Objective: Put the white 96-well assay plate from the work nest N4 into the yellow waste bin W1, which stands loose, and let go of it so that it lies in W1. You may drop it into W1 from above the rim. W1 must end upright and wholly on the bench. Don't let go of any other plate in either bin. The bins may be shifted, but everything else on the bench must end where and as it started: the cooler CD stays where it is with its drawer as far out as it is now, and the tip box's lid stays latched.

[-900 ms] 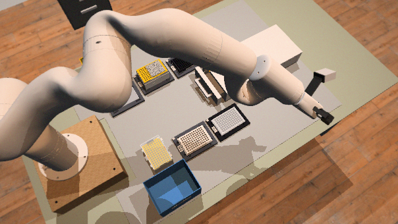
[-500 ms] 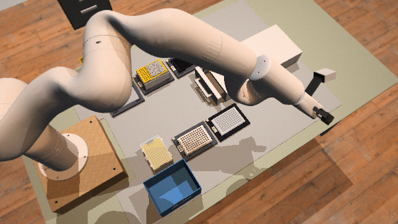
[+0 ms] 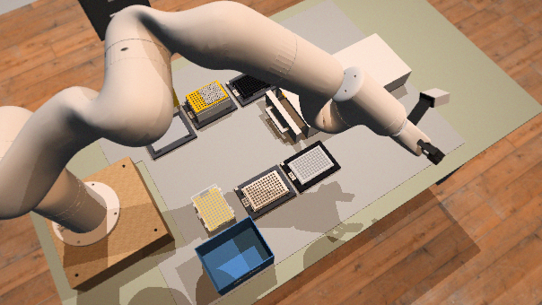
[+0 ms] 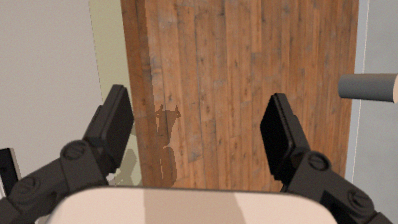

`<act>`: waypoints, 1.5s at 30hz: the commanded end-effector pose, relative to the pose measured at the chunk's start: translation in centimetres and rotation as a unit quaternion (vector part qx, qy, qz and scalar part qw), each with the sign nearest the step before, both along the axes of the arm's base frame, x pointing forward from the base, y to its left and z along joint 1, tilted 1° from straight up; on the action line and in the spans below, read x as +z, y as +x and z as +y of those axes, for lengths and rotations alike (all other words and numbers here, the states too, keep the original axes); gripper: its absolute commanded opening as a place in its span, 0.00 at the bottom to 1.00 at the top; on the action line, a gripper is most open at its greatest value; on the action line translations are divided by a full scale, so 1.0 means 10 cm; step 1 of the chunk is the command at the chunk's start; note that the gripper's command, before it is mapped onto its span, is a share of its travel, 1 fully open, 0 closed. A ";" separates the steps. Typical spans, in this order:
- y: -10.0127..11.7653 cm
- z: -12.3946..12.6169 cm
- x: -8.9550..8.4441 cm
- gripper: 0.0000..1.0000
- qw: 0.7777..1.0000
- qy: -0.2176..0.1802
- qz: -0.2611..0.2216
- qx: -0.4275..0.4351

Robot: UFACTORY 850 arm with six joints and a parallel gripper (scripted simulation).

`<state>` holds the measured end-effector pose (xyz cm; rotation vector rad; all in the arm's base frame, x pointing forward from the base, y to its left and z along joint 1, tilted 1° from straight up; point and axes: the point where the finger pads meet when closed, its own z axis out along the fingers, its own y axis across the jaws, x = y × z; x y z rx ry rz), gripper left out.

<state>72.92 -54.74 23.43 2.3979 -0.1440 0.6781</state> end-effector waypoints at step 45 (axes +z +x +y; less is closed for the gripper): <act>-0.68 1.71 -0.28 1.00 0.988 0.125 0.084 -0.022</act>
